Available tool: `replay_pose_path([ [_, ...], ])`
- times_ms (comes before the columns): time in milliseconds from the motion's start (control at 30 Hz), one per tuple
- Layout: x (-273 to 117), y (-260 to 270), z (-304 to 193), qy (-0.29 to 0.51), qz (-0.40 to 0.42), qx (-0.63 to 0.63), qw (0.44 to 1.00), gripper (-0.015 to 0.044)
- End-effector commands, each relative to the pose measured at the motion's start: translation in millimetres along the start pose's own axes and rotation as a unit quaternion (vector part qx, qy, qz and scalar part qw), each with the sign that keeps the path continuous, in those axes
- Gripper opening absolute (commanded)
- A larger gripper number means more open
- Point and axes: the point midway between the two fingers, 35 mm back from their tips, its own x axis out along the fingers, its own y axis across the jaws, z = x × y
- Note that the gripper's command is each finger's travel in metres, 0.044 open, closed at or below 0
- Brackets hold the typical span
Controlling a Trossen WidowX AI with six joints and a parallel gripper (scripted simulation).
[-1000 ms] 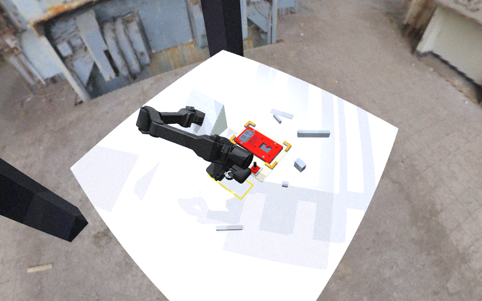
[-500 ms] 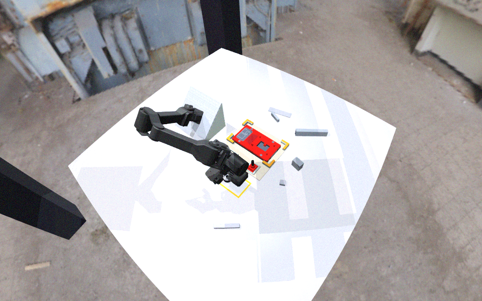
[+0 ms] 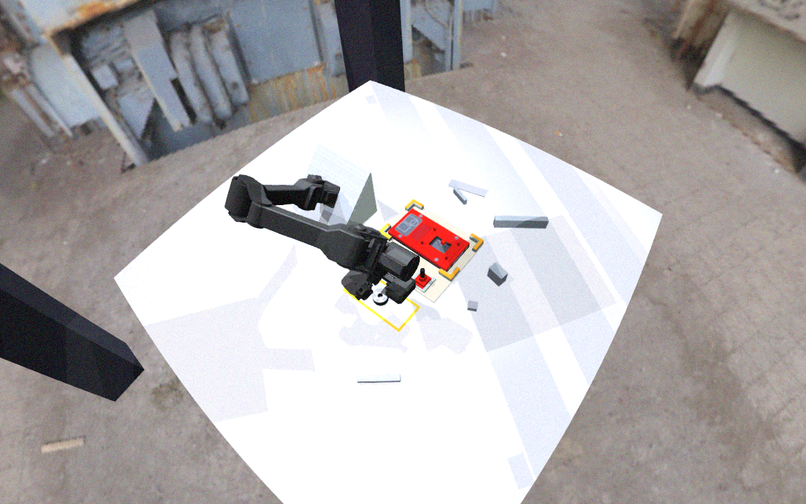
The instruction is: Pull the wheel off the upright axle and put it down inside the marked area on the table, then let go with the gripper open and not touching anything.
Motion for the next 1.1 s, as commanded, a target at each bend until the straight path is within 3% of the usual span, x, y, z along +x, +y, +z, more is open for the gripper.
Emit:
replay_pose_path([
  [0,-22.4,0.1,2.0,-0.001,0.003,0.005,1.000,0.0300],
  [67,-22.4,0.1,2.0,-0.001,0.003,0.005,1.000,0.0300],
  [267,-52.4,-49.7,-28.8,0.006,0.004,0.001,1.000,0.0440],
  [400,-66.8,-80.5,-37.5,0.001,0.001,0.002,1.000,0.0440],
  [1067,-66.8,-80.5,-37.5,0.001,0.001,0.002,1.000,0.0440],
])
